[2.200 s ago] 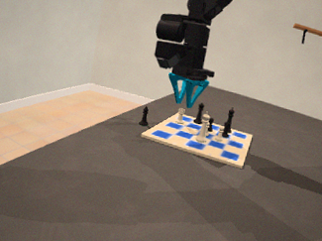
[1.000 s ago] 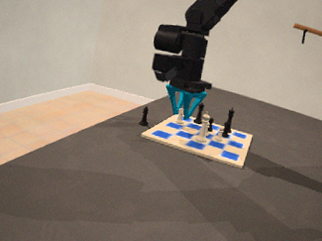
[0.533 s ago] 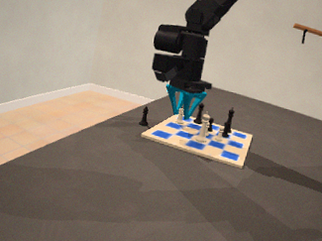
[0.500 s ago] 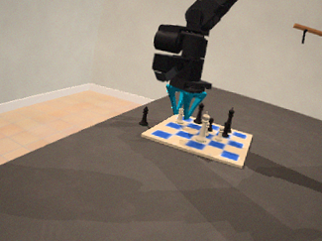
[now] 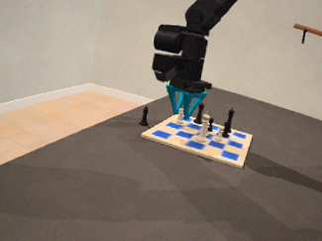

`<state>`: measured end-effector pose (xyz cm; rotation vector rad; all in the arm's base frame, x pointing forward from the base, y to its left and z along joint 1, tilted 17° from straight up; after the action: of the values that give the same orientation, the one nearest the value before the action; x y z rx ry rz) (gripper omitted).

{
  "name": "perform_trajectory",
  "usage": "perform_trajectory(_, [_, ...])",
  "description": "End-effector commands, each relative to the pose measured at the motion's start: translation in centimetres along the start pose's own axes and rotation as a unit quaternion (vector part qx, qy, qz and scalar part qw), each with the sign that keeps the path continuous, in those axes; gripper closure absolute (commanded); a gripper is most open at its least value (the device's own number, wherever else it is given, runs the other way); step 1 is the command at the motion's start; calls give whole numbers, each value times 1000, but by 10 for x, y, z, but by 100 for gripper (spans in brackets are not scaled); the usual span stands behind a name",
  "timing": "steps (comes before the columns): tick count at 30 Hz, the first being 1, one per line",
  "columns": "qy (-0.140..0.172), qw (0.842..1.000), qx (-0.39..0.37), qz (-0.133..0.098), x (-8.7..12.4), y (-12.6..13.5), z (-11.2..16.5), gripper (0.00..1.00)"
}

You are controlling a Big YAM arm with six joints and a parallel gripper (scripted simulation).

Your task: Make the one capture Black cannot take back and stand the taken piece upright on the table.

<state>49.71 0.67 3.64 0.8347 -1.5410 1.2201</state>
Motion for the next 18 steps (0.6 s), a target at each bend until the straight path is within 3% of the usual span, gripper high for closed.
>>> perform_trajectory(1, [-2,1000,-3,7,-4,-9,4,65])
perform_trajectory(3, [-2,1000,-3,7,-4,-9,4,65])
perform_trajectory(4, [-2,1000,-3,7,-4,-9,4,100])
perform_trajectory(18, [-2,1000,-4,7,-4,-9,4,100])
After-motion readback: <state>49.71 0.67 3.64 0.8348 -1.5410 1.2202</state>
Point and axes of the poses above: the point where the finger pads meet when closed, its own x axis back along the fingers, its own y axis across the jaws, z = x × y, the point moved 1 cm from there along x, back along the fingers, and after that the axes turned 4 degrees about x, right-handed, at the moved point
